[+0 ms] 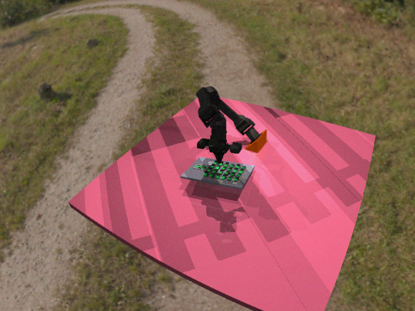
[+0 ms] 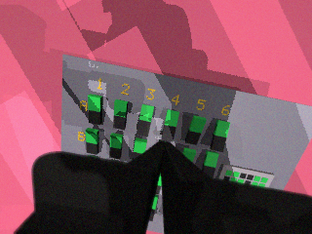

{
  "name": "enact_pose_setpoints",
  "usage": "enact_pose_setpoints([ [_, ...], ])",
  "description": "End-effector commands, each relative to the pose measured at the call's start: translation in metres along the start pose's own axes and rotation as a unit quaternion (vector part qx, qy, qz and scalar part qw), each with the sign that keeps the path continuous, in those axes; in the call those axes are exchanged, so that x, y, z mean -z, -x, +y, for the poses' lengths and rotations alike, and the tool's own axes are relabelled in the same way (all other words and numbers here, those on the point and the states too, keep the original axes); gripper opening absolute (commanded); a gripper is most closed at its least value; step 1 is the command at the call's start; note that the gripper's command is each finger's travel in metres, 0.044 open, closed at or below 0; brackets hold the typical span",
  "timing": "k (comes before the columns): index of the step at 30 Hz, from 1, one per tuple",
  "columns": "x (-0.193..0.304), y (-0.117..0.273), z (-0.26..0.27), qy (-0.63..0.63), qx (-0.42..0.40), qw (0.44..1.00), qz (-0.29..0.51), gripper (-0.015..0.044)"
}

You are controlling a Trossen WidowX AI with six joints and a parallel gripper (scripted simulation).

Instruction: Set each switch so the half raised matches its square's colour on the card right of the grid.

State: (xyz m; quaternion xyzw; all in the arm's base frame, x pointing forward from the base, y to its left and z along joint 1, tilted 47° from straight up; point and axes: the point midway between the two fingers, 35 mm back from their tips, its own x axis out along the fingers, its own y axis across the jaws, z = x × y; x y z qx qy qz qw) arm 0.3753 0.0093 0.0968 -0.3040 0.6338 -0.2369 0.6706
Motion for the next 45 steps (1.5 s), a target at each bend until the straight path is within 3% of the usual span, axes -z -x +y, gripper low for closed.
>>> enact_pose_setpoints([
  [1,0.012,0.0,-0.053,-0.012,0.003,1.0,0.002,0.0],
  [10,0.016,-0.002,-0.063,-0.012,0.003,1.0,0.001,0.0],
  [14,0.017,-0.033,-0.064,-0.013,0.004,1.0,-0.011,0.0],
  [20,0.017,-0.043,-0.064,-0.013,0.005,1.0,-0.012,0.0],
  [45,0.017,-0.059,-0.065,-0.013,0.005,1.0,-0.012,0.0],
])
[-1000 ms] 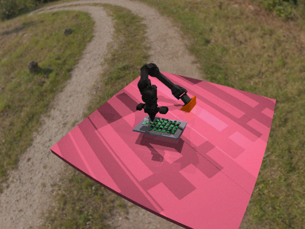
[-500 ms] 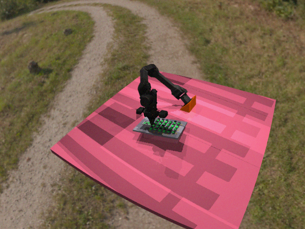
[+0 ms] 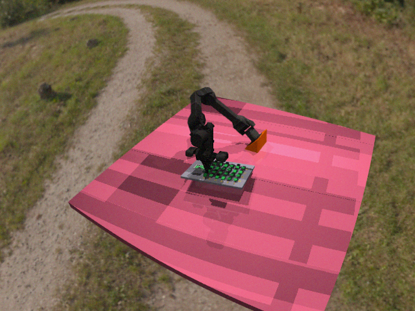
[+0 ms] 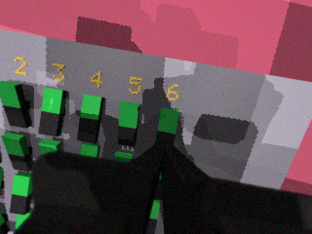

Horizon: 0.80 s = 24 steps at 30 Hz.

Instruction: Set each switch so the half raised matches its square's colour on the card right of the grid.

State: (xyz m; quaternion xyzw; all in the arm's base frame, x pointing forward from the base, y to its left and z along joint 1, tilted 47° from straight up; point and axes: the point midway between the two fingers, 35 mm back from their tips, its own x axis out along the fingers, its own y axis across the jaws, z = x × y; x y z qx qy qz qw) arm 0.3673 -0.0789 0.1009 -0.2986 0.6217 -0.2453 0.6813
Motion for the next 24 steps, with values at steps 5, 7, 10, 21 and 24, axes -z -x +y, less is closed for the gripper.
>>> enact_pose_setpoints([
  [5,-0.0004,-0.0004,-0.0002,0.002,0.001,1.0,-0.001,0.0],
  [7,-0.0004,-0.0006,-0.0002,0.002,0.001,1.0,-0.001,0.0],
  [10,-0.0004,-0.001,-0.0002,0.002,0.001,1.0,-0.001,0.0],
  [21,-0.0003,-0.0025,-0.0003,0.002,0.001,1.0,-0.001,0.0],
  [24,-0.0003,-0.0029,-0.0003,0.002,0.001,1.0,-0.001,0.0],
])
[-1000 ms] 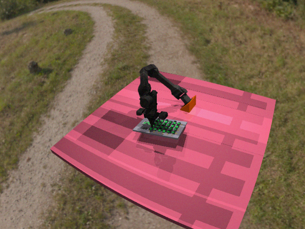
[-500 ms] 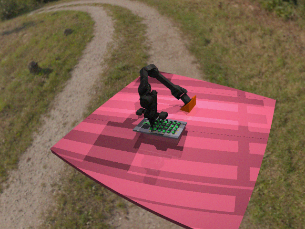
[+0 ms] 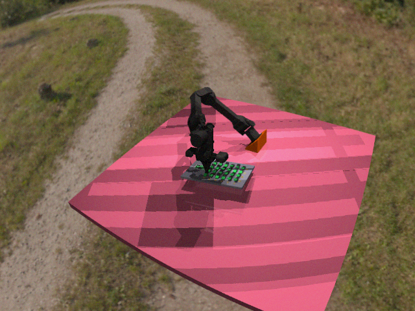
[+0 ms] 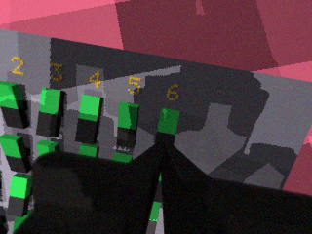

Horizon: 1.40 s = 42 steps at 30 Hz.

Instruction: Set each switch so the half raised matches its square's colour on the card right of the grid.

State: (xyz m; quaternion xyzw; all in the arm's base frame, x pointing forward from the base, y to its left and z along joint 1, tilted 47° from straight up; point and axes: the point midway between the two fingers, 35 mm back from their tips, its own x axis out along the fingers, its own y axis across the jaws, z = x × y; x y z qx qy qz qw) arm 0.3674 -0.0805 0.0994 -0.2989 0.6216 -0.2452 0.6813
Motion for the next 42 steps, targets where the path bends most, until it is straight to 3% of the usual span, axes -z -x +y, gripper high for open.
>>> enact_pose_setpoints([
  [1,0.0,-0.001,0.0,0.002,0.001,1.0,-0.001,0.0],
  [23,0.0,-0.004,0.0,0.002,0.001,1.0,-0.001,0.0],
  [29,-0.003,0.052,0.001,0.002,-0.001,1.0,0.011,0.0],
  [33,-0.003,0.061,0.001,0.003,0.0,1.0,0.013,0.0],
  [42,0.018,0.062,0.142,0.002,-0.004,1.0,0.013,0.0],
])
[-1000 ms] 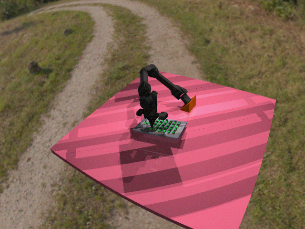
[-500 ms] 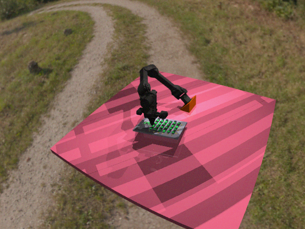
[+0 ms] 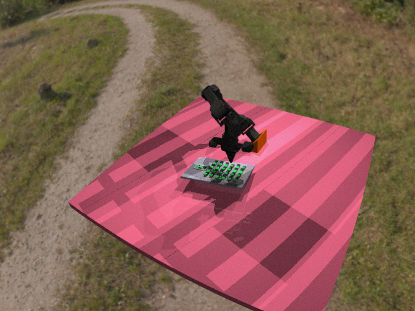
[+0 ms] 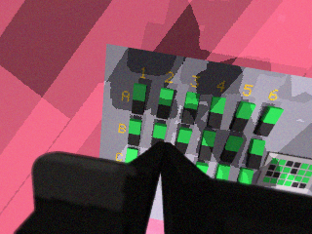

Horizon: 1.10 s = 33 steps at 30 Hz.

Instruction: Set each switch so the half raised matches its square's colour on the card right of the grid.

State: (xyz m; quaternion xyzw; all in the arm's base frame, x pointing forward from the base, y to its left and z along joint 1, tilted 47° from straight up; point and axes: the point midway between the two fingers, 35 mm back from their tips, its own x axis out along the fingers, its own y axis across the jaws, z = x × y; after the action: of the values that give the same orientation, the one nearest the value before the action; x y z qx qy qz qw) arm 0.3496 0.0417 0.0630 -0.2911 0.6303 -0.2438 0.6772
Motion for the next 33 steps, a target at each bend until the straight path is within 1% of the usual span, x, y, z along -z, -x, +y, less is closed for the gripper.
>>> enact_pose_setpoints([
  [1,0.012,-0.002,0.032,0.003,0.004,1.0,0.003,0.0],
  [8,0.012,-0.002,0.032,0.003,0.004,1.0,0.003,0.0],
  [9,0.012,-0.004,0.032,0.003,0.004,1.0,0.004,0.0],
  [12,0.012,-0.034,0.031,0.003,0.005,1.0,0.014,0.0],
  [13,0.012,-0.037,0.031,0.003,0.005,1.0,0.015,0.0],
  [33,0.012,-0.06,0.031,0.002,0.005,1.0,0.015,0.0],
])
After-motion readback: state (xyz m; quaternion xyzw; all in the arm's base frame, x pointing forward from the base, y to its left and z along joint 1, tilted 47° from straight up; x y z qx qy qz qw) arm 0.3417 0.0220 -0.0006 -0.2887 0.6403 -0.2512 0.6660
